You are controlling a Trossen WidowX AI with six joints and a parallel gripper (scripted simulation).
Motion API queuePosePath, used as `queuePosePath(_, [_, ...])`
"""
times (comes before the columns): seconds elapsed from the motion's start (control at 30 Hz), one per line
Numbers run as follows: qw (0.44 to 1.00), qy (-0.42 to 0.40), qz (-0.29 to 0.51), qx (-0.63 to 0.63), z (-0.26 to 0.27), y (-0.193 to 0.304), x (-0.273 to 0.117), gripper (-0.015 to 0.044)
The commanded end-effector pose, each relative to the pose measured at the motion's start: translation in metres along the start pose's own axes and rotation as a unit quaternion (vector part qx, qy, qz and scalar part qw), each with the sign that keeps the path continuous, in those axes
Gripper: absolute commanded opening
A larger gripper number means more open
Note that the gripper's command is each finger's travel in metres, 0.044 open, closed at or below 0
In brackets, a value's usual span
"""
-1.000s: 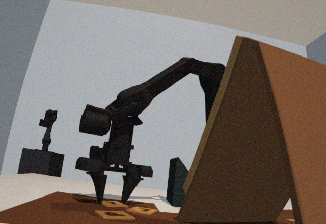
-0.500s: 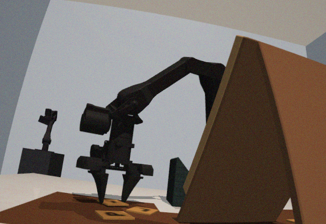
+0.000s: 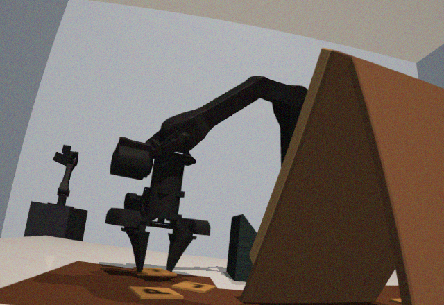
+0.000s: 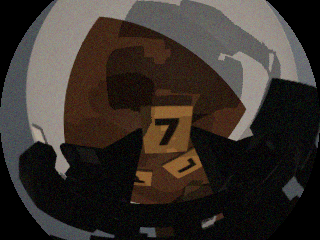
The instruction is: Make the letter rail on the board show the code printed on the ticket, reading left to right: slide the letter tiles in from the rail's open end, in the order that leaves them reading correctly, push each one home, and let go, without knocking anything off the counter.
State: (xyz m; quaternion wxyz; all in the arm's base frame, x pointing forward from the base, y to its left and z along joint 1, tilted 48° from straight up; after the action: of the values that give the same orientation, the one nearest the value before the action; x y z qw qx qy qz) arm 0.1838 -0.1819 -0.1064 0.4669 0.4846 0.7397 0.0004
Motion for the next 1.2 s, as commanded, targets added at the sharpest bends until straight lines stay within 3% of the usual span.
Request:
queuePosePath(0.0, [1.0,0.0,-0.002,-0.002,0.0,0.0,-0.003,0.0])
queuePosePath(1.17, [1.0,-0.008,-0.004,-0.013,-0.002,0.006,-0.022,0.0])
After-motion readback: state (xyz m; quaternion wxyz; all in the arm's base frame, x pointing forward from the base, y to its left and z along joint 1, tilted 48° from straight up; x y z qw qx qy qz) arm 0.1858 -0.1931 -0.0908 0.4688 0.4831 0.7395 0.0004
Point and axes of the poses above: the point midway between the two fingers, 35 mm back from their tips, its own x axis out along the fingers, its own z axis across the jaws, y = z × x, the point moved 10 cm from there along -x, back along the fingers, and after that the axes turned 3 degrees about -x, right-handed, at the moved point
